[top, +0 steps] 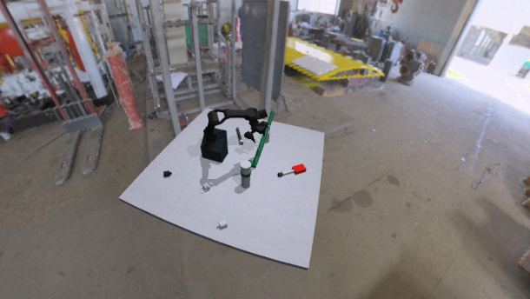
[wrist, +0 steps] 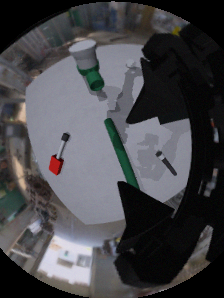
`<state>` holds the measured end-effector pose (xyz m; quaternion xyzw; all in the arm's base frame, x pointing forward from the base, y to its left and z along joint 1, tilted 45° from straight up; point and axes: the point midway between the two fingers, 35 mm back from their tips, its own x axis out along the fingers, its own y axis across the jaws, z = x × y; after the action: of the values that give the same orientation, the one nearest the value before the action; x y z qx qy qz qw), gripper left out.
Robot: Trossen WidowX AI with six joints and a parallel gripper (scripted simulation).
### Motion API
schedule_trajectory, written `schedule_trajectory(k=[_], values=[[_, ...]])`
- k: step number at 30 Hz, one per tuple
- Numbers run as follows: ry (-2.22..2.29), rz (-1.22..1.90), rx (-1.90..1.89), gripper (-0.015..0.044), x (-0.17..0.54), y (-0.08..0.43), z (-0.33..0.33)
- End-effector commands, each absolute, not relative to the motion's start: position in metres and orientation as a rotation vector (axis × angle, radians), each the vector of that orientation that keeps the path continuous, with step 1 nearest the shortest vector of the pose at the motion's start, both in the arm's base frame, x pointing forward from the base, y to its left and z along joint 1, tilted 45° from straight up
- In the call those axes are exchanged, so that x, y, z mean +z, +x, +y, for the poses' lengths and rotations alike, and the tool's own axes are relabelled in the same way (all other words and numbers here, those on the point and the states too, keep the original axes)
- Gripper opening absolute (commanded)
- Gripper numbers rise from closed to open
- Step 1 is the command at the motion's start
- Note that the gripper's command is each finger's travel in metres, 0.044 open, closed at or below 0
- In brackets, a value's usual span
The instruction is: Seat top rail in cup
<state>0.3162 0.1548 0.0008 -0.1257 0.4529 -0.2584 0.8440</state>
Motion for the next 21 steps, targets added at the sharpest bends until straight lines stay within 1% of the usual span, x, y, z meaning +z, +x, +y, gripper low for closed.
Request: schedule_trajectory(k=[1,8,21], values=[[0.329,0.8,-1.066,0.044,-0.046,0.328,0.149],[0.545,0.659,-1.27,0.044,-0.064,0.329,0.144],[0.553,0.653,-1.275,0.044,-0.064,0.329,0.144]])
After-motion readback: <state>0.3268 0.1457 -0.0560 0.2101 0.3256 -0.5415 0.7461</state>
